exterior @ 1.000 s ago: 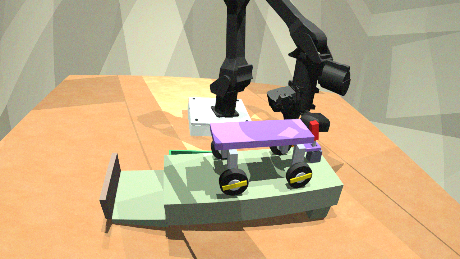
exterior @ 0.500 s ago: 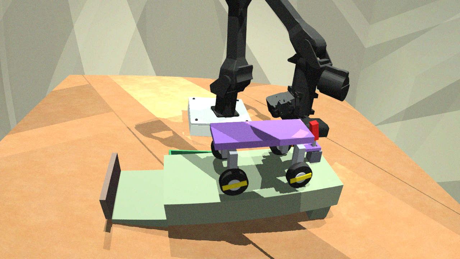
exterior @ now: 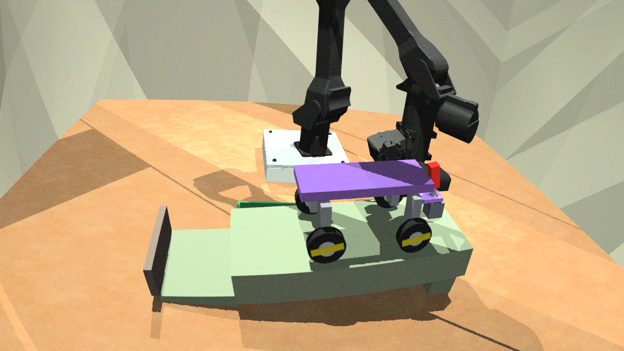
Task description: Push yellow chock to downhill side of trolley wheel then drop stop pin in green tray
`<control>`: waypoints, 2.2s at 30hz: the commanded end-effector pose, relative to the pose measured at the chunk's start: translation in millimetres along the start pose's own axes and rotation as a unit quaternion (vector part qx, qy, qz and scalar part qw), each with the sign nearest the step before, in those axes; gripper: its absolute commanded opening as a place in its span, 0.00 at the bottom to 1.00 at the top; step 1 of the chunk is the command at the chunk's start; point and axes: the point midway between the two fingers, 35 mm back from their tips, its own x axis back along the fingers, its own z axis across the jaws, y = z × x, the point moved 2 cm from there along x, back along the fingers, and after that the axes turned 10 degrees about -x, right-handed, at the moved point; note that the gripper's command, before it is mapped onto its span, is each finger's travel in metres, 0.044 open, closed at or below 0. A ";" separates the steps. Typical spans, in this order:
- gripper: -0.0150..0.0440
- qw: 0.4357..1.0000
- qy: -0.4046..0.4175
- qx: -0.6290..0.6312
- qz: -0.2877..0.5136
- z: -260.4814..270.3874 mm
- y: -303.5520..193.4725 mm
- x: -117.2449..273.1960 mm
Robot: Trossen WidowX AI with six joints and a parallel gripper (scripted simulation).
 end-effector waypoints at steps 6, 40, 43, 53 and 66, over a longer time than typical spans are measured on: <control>0.27 1.000 0.001 0.000 0.000 0.2 -0.1 0.7; 0.25 1.000 -0.003 0.002 0.000 -0.2 1.5 109.3; 0.25 1.000 -0.003 0.002 0.000 -0.1 1.3 119.1; 0.25 1.000 -0.003 0.002 0.000 0.0 0.1 147.1; 0.25 0.992 -0.003 0.125 0.000 -0.1 0.1 147.1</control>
